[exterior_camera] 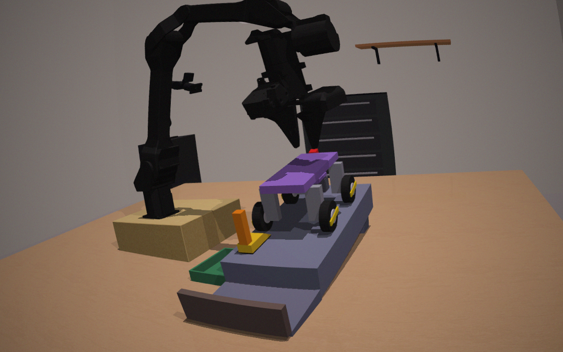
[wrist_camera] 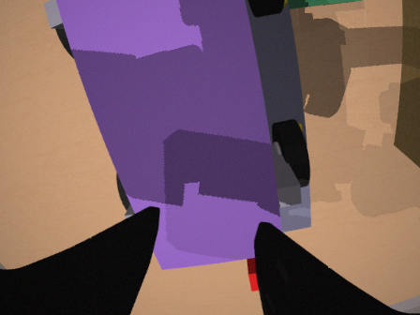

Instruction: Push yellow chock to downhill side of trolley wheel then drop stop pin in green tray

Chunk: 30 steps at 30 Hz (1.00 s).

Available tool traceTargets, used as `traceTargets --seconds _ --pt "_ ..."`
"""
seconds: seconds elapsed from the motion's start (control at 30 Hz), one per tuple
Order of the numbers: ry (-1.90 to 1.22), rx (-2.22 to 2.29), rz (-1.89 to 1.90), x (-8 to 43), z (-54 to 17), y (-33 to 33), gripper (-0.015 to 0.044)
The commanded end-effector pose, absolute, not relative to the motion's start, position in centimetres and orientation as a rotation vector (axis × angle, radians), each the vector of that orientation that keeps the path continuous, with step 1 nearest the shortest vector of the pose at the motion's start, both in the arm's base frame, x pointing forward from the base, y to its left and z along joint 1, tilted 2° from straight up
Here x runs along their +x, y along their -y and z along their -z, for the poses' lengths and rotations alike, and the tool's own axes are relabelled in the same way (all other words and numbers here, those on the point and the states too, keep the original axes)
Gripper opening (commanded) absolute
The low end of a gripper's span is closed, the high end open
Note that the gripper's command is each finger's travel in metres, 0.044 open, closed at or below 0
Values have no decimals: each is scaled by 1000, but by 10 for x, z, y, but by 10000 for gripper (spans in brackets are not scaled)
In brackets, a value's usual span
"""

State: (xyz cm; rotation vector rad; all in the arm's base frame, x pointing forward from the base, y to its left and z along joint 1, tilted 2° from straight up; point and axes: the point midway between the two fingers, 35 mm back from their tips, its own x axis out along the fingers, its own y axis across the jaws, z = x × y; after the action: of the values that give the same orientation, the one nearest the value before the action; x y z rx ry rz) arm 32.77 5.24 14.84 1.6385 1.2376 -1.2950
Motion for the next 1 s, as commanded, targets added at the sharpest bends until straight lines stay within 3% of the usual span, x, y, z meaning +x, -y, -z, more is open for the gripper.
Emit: traceTargets --seconds 0.0,0.97 --pt "-1400 1481 1097 318 -158 -90 190" --pt "-1487 1382 977 309 -137 -120 190"
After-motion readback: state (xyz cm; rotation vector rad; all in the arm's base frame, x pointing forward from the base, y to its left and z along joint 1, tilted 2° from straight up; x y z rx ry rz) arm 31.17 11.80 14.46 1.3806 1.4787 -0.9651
